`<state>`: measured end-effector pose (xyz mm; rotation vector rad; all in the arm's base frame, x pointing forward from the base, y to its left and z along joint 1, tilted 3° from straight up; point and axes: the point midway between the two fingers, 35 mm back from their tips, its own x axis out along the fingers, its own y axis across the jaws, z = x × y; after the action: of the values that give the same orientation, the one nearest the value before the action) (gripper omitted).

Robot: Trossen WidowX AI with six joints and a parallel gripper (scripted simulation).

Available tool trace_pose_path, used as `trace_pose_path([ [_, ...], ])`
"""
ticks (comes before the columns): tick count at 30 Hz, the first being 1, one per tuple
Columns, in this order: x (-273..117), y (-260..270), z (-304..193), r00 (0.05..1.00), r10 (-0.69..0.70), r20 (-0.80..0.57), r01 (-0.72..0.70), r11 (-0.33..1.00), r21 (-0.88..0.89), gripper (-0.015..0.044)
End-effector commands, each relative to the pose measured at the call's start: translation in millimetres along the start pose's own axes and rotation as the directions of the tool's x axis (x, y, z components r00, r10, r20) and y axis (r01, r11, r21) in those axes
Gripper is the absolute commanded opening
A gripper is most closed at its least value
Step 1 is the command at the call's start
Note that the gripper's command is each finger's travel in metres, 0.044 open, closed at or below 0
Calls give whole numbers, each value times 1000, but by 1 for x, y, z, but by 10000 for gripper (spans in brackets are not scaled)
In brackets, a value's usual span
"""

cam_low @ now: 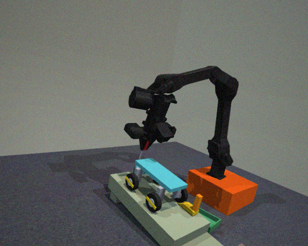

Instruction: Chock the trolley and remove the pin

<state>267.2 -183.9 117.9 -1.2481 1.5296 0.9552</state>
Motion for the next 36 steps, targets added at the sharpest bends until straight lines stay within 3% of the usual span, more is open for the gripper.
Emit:
trace_pose_path([
  [1,-1,14,-1,1000,-7,-4,7,1000,-2,0],
  [21,-1,64,-3,1000,-3,-4,3,1000,-3,0],
  [36,-4,60,53,1000,-3,1,3,1000,-3,0],
])
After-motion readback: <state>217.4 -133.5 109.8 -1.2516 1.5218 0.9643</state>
